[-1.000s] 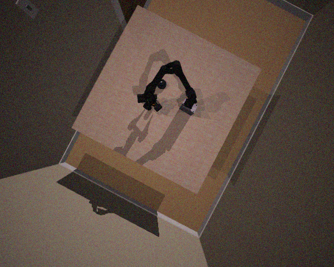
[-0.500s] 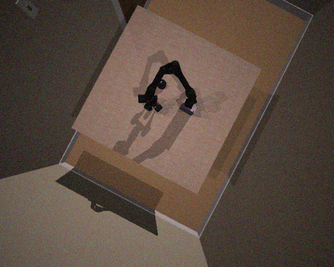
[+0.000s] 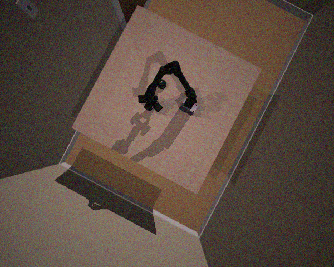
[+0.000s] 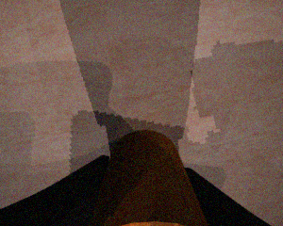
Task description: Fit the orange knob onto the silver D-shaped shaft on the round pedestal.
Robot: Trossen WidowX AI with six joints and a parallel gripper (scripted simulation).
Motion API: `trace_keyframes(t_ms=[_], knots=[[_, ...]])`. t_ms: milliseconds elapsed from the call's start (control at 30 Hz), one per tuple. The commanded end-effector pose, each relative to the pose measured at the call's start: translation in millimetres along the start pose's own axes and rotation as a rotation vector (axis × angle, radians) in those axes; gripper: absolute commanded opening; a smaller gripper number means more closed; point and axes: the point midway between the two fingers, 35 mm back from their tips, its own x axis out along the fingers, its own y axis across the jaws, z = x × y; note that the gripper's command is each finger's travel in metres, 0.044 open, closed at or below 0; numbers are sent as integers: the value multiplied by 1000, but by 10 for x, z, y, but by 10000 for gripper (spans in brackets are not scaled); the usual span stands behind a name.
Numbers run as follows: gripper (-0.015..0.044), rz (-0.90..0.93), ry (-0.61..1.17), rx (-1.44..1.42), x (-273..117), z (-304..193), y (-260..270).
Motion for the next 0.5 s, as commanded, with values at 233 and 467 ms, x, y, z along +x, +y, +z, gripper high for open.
trace_keyframes(t_ms=[233, 467], knots=[[0, -51, -23, -19, -165, 71, -93], [0, -49, -31, -15, -332, 108, -109]])
